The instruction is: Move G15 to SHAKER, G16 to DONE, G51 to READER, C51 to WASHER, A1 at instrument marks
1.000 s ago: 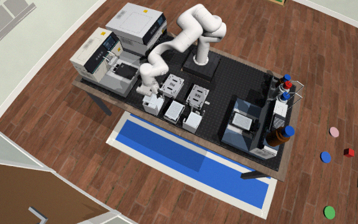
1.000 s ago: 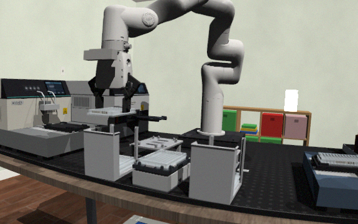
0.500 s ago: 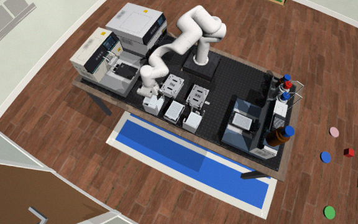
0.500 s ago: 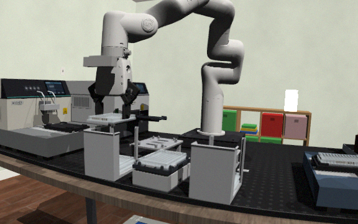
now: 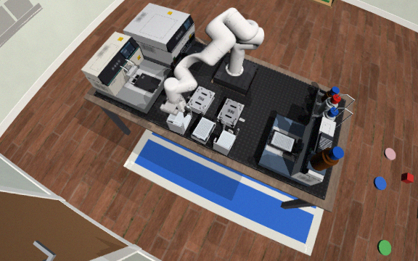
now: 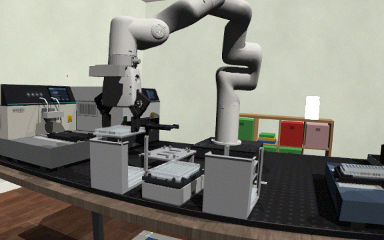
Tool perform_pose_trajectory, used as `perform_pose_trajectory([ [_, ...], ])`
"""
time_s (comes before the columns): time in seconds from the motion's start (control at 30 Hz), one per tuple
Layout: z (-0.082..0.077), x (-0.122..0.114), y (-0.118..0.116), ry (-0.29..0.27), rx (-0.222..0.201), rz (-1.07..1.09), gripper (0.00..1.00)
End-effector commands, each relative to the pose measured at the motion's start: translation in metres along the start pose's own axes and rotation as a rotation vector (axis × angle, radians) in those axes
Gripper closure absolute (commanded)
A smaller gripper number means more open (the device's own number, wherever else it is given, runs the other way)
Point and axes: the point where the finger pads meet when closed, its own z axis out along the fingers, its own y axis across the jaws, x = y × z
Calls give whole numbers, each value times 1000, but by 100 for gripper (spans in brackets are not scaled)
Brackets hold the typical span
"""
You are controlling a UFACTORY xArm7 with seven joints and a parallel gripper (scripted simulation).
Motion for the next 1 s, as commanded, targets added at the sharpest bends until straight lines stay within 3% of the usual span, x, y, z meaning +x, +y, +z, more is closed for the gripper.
perform_pose_trajectory([
  [0.0, -2, 1, 1, 5, -1, 0, 100],
  [0.97, 8, 1, 1, 5, -1, 0, 100],
])
